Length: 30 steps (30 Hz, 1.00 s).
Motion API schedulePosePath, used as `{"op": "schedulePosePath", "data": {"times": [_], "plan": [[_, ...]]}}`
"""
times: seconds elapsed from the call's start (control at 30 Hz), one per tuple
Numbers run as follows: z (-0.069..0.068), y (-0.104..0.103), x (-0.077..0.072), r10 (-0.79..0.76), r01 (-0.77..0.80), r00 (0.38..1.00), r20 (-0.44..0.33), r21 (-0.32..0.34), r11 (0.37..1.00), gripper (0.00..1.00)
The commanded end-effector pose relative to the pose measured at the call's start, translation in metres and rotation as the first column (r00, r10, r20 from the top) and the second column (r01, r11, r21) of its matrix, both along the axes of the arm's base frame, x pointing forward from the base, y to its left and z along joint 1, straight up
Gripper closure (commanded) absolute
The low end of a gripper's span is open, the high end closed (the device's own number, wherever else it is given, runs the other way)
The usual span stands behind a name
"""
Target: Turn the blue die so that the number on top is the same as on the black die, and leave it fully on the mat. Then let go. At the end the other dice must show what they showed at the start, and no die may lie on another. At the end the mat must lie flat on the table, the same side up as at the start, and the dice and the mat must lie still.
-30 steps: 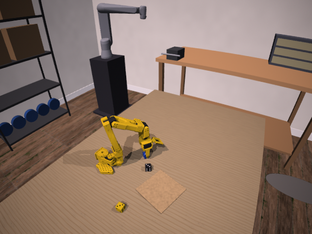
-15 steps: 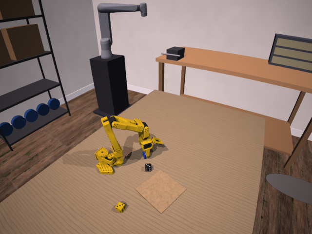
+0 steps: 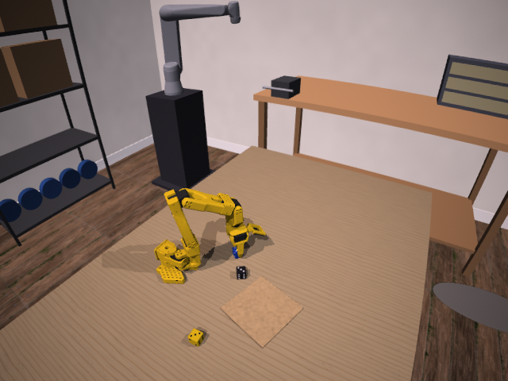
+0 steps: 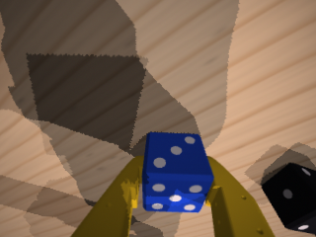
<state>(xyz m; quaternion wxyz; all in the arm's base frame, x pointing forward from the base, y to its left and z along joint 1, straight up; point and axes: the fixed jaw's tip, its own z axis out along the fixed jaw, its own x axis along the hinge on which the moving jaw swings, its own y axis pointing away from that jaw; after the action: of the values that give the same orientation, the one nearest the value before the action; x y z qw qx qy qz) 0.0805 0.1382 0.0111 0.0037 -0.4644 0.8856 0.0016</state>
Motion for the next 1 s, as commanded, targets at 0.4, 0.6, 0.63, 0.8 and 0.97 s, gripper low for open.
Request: {"op": "schedulePosePath", "data": {"times": [0.4, 0.6, 0.63, 0.8, 0.97], "plan": [[0.0065, 0.0076, 0.0038, 0.000, -0.001, 1.000, 0.028, 0.046, 0.999, 0.74], [0.0065, 0.0076, 0.0038, 0.000, -0.001, 1.000, 0.028, 0.046, 0.999, 0.69], [0.0065, 0.0076, 0.0038, 0.000, -0.001, 1.000, 0.028, 0.046, 0.999, 0.68], [0.0065, 0.0076, 0.0038, 0.000, -0.001, 1.000, 0.028, 0.046, 0.999, 0.67], [0.0066, 0.0076, 0.0038, 0.000, -0.001, 1.000, 0.028, 0.046, 0.999, 0.67]]}}
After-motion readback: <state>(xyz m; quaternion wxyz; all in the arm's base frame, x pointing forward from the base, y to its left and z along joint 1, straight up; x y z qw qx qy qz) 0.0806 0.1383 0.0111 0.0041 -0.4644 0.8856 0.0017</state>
